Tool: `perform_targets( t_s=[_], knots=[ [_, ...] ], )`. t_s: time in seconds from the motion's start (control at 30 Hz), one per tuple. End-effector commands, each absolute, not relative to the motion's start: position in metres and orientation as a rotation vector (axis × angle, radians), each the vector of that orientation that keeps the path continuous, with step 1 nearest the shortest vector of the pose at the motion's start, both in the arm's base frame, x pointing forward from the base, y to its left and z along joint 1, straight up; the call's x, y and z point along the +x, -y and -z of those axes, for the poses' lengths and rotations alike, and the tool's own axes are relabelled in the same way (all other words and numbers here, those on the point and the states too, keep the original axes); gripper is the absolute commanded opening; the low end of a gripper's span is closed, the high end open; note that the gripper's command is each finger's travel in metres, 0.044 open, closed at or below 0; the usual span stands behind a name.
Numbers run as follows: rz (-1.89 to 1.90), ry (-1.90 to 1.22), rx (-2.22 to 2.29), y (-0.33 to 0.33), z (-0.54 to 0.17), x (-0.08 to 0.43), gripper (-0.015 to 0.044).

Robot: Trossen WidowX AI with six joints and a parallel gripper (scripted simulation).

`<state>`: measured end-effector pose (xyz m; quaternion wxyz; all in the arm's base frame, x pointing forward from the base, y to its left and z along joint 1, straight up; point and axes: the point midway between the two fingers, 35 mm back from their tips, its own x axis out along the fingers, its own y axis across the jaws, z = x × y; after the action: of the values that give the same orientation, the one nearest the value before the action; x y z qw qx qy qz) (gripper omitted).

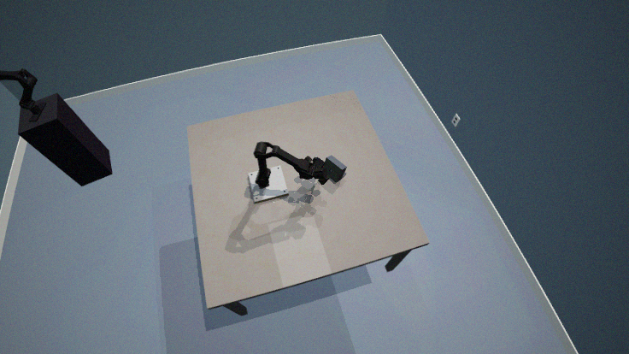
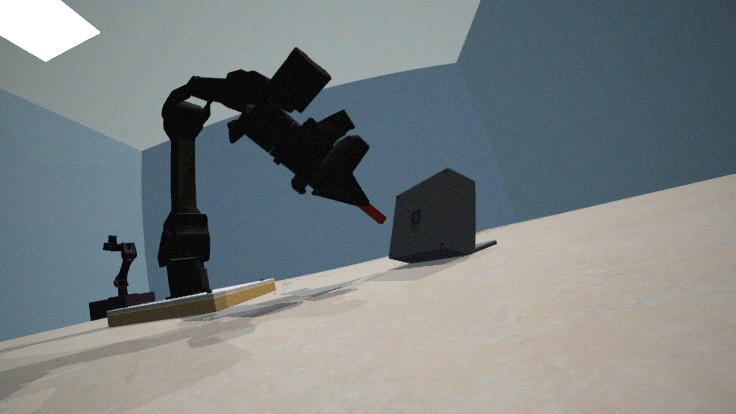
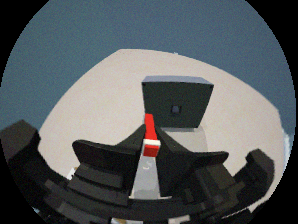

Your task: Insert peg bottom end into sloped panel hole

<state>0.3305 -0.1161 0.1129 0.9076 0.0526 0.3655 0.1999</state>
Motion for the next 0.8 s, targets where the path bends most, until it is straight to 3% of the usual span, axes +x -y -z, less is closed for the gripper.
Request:
perform_targets(
  t_s=[0.0, 0.77],
  knots=[
    [-0.415, -0.735, 0.104, 0.119, -0.11, 0.326, 0.0],
    [-0.392, -0.611, 0.045, 0.143, -0.113, 0.311, 0.0]
  ],
)
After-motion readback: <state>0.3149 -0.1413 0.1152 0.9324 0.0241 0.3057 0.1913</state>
